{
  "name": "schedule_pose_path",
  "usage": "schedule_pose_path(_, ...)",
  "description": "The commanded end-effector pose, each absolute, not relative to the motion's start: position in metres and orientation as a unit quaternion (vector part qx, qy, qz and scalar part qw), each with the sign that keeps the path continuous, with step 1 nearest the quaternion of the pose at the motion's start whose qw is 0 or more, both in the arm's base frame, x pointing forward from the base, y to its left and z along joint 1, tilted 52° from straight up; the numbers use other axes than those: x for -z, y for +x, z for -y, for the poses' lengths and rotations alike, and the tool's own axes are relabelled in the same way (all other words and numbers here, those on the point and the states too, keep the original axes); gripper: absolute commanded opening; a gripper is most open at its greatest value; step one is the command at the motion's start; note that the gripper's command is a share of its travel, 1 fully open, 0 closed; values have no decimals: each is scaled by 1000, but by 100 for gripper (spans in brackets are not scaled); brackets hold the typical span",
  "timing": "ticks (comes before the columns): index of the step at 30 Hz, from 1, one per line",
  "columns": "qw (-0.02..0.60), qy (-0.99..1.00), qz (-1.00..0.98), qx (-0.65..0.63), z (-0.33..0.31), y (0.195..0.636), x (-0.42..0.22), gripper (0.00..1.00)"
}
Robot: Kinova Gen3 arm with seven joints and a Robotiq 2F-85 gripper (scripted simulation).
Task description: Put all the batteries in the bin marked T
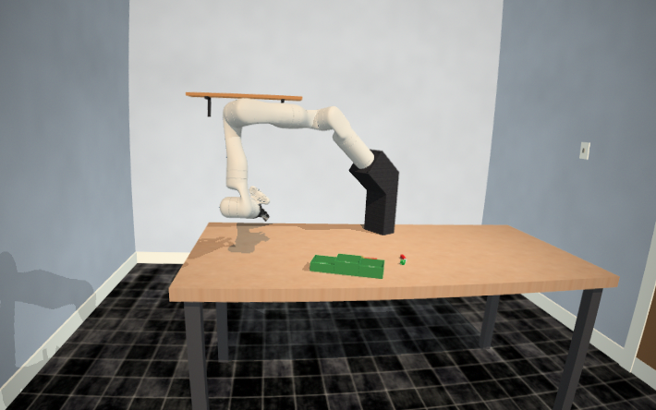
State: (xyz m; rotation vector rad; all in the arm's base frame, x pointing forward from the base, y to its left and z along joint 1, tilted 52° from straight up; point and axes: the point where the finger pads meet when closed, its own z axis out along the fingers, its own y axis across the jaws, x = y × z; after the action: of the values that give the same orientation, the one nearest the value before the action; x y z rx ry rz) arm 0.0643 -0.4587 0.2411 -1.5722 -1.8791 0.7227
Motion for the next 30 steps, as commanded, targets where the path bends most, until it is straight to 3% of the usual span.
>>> schedule_pose_path(1, 279, -563, 718, -299, 455, 86, -233, 9)
schedule_pose_path(23, 216, -497, 747, -386, 442, 170, -199, 9)
schedule_pose_path(30, 164, -449, 766, -430, 428, 209, -185, 9)
